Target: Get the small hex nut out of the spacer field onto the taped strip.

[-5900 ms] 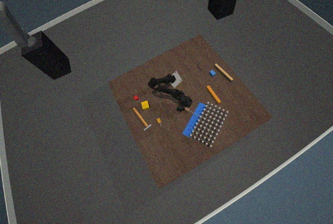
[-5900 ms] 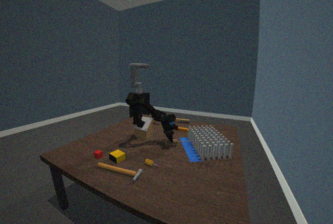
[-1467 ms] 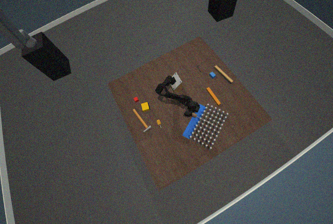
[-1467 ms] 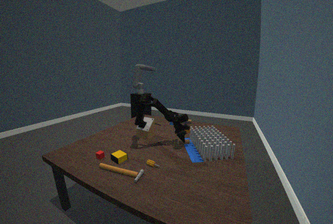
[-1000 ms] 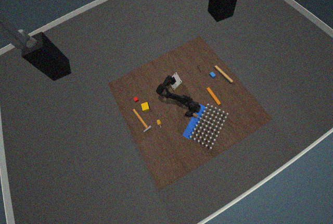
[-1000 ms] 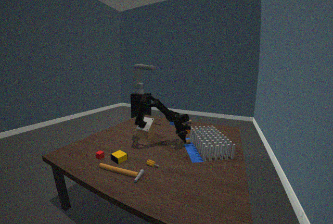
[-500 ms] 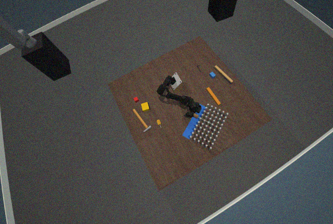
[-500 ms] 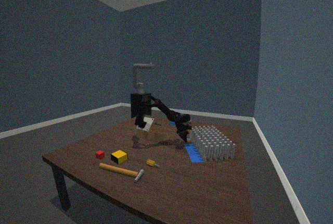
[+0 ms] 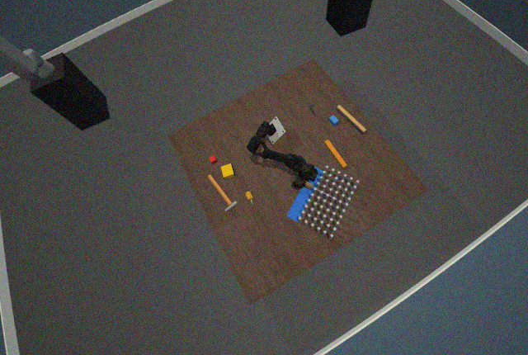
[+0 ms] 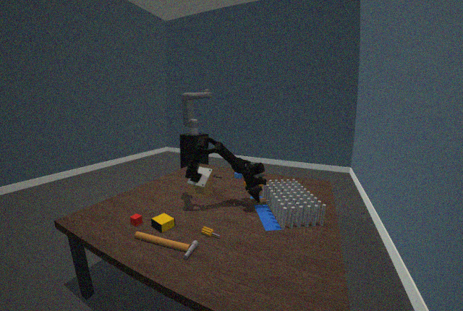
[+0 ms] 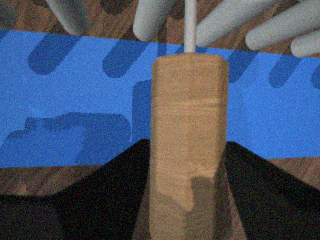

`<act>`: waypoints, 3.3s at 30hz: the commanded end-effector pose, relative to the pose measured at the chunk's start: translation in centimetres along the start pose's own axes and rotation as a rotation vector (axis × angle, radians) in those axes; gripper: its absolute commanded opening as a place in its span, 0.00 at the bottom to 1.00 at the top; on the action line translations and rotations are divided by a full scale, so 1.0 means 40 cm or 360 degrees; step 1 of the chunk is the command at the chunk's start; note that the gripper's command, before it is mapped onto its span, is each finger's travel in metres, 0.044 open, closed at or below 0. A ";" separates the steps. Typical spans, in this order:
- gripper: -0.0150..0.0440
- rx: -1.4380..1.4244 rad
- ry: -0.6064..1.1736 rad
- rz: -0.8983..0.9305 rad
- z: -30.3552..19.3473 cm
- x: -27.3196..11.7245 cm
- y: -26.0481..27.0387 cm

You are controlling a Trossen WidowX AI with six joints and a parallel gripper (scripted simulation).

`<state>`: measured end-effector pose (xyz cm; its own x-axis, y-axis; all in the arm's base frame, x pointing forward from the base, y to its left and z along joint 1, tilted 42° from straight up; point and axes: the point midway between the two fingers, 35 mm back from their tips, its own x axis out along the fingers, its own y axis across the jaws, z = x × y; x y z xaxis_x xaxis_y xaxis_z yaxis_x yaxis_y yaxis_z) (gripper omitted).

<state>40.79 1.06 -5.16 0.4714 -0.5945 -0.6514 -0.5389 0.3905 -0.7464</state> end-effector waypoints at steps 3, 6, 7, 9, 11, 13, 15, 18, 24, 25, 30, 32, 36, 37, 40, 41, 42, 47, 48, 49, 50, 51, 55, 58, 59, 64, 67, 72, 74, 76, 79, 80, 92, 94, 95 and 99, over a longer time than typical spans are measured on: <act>0.25 0.0013 -0.0011 -0.0011 0.011 -0.002 -0.005; 0.25 0.0012 -0.0011 -0.0011 0.010 0.002 -0.004; 0.25 0.0012 -0.0011 -0.0011 0.009 0.004 -0.003; 0.25 0.0011 -0.0011 -0.0010 0.008 0.008 -0.001; 0.25 0.0009 -0.0012 -0.0009 0.006 0.012 0.001; 0.25 0.0007 -0.0012 -0.0009 0.005 0.013 0.003; 0.25 0.0006 -0.0012 -0.0009 0.004 0.013 0.003; 0.25 0.0006 -0.0013 -0.0008 0.002 0.012 0.004; 0.25 0.0005 -0.0013 -0.0008 -0.005 0.010 0.004; 0.25 0.0005 -0.0013 -0.0008 -0.007 0.010 0.005; 0.25 0.0006 -0.0012 -0.0008 -0.013 0.008 0.005; 0.25 0.0006 -0.0012 -0.0008 -0.016 0.007 0.005; 0.25 0.0006 -0.0012 -0.0008 -0.021 0.005 0.005; 0.25 0.0006 -0.0012 -0.0008 -0.022 0.005 0.005; 0.25 0.0006 -0.0012 -0.0008 -0.026 0.003 0.005; 0.25 0.0006 -0.0012 -0.0008 -0.027 0.003 0.005; 0.25 0.0006 -0.0012 -0.0008 -0.029 0.002 0.005; 0.25 0.0006 -0.0012 -0.0008 -0.036 0.000 0.004; 0.25 0.0006 -0.0012 -0.0008 -0.037 0.000 0.003; 0.25 0.0006 -0.0012 -0.0008 -0.038 -0.001 0.003; 0.25 0.0006 -0.0012 -0.0008 -0.040 -0.001 0.003; 0.25 0.0006 -0.0012 -0.0008 -0.041 -0.001 0.002; 0.25 0.0006 -0.0011 -0.0008 -0.047 -0.003 0.001; 0.25 0.0006 -0.0011 -0.0008 -0.052 -0.004 -0.001; 0.25 0.0006 -0.0011 -0.0008 -0.054 -0.005 -0.001; 0.25 0.0005 -0.0011 -0.0008 -0.061 -0.007 -0.003; 0.25 0.0005 -0.0011 -0.0008 -0.063 -0.008 -0.003; 0.25 0.0005 -0.0011 -0.0008 -0.064 -0.012 -0.008; 0.25 0.0005 -0.0011 -0.0008 -0.066 -0.014 -0.010; 0.25 0.0005 -0.0011 -0.0008 -0.067 -0.016 -0.012; 0.25 0.0005 -0.0011 -0.0008 -0.068 -0.019 -0.015; 0.25 0.0005 -0.0011 -0.0008 -0.069 -0.020 -0.016; 0.25 0.0003 -0.0011 -0.0007 -0.076 -0.010 -0.015; 0.25 0.0003 -0.0011 -0.0007 -0.078 -0.006 -0.014; 0.25 0.0003 -0.0012 -0.0007 -0.079 -0.004 -0.013; 0.25 0.0002 -0.0012 -0.0007 -0.082 0.004 -0.011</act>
<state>38.72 -1.58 -4.37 0.4728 -0.5973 -0.6478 -0.5340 0.3906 -0.7498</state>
